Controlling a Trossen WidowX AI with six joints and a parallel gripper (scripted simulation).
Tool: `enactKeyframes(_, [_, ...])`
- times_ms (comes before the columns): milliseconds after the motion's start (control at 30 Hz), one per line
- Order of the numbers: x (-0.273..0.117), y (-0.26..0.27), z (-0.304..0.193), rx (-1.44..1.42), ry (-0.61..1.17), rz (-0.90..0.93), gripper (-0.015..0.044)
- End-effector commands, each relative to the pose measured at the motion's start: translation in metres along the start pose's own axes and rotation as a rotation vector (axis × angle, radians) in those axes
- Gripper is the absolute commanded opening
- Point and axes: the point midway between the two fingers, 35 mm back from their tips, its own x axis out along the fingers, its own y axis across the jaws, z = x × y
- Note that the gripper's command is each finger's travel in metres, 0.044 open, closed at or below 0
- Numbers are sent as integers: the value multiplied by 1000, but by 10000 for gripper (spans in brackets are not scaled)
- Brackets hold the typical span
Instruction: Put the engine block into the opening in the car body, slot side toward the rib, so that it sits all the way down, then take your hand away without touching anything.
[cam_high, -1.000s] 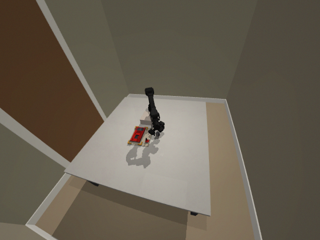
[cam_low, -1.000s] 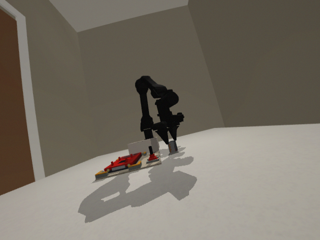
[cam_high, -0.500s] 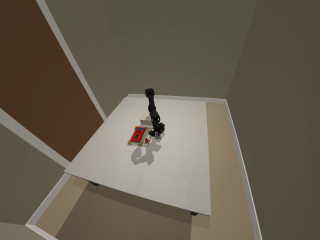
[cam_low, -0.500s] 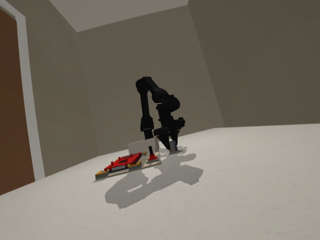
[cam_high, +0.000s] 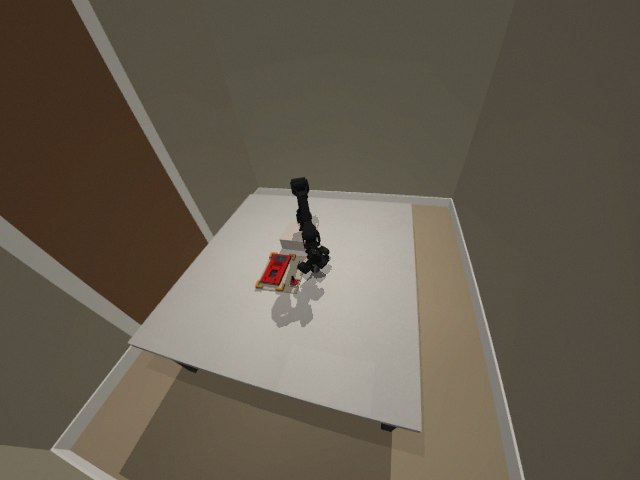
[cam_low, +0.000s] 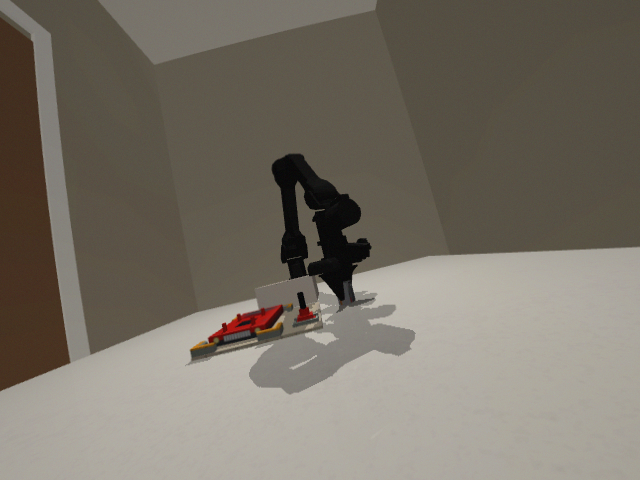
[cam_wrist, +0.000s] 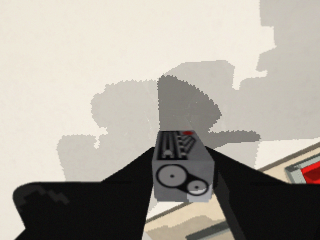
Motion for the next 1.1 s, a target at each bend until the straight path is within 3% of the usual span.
enactKeyframes(0, [1, 1, 0, 3, -1, 4, 138])
enactKeyframes(167, [1, 1, 0, 3, -1, 4, 105])
enactKeyframes(300, [-3, 0, 1, 3, -1, 4, 0])
enactKeyframes(1067, [-73, -5, 8, 3, -2, 3, 0])
